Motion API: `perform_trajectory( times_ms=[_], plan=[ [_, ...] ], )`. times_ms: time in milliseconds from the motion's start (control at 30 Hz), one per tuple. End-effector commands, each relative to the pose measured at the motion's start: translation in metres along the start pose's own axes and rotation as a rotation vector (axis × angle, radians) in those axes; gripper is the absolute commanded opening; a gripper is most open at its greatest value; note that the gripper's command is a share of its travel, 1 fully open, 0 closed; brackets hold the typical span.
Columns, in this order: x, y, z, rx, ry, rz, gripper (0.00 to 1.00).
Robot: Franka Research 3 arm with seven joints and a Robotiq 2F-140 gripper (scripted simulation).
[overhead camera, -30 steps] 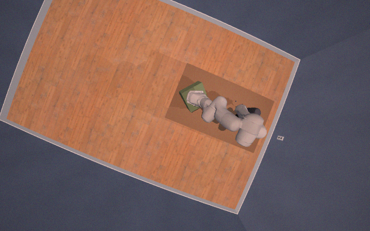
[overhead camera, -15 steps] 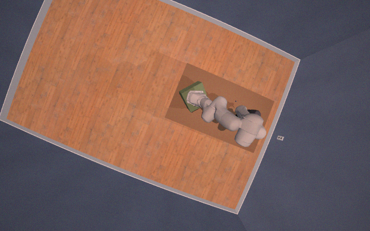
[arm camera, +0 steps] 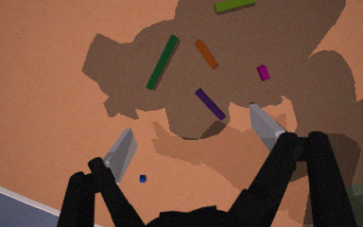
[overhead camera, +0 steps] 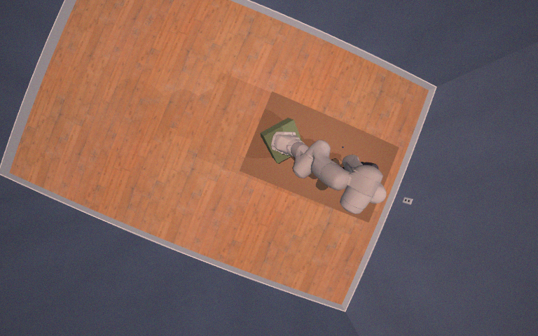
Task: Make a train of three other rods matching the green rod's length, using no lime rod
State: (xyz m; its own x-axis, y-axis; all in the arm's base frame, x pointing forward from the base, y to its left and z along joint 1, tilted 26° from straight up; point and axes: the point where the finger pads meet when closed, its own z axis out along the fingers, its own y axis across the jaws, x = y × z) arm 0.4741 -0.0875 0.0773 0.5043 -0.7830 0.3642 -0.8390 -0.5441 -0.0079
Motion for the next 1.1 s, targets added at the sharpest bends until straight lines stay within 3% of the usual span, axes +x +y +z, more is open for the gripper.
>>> perform_trajectory(
  times_ms=[0,1067],
  plan=[
    [0.004,0.002,0.000,0.005,0.013,0.167,1.00],
    [0.034,0.022,-0.004,0.011,0.001,0.745,1.00]
  ],
)
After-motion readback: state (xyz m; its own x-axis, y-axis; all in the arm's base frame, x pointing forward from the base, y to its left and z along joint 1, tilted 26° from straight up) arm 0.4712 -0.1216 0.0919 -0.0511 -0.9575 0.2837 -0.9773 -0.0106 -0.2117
